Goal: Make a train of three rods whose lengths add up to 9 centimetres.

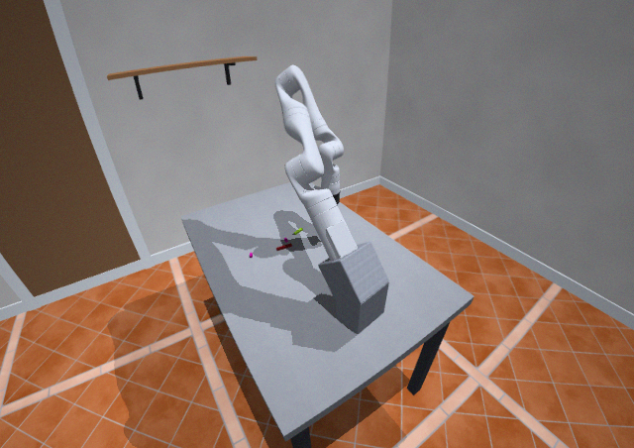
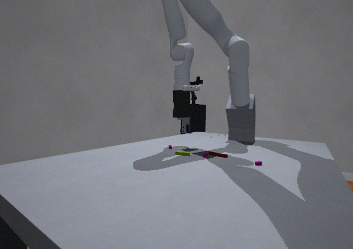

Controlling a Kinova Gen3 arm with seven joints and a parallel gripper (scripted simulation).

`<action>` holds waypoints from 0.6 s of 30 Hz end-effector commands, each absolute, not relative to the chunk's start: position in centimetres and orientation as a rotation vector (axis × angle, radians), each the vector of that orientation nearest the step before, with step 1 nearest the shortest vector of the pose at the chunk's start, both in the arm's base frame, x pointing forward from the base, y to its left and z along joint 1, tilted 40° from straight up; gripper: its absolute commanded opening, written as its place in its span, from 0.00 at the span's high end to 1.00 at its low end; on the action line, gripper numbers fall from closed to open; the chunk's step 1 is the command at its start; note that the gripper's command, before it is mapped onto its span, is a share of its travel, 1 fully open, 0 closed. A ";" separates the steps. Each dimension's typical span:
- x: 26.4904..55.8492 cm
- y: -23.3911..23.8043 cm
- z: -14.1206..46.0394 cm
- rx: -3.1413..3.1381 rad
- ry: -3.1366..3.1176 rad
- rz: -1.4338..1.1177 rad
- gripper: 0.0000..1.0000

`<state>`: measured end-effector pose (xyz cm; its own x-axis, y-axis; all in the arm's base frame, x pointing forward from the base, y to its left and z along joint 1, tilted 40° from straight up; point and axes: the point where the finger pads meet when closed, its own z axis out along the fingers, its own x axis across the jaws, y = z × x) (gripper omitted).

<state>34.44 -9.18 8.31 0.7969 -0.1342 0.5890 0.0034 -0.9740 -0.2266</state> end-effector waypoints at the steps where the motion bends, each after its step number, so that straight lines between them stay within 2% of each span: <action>1: 34.3 -9.9 9.3 -2.775 0.108 -0.954 0.76; 18: 32.8 -10.3 11.2 -2.775 0.108 -0.954 0.76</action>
<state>32.77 -10.03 10.90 0.7922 -0.1354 0.5951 -0.0004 -0.9752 -0.2214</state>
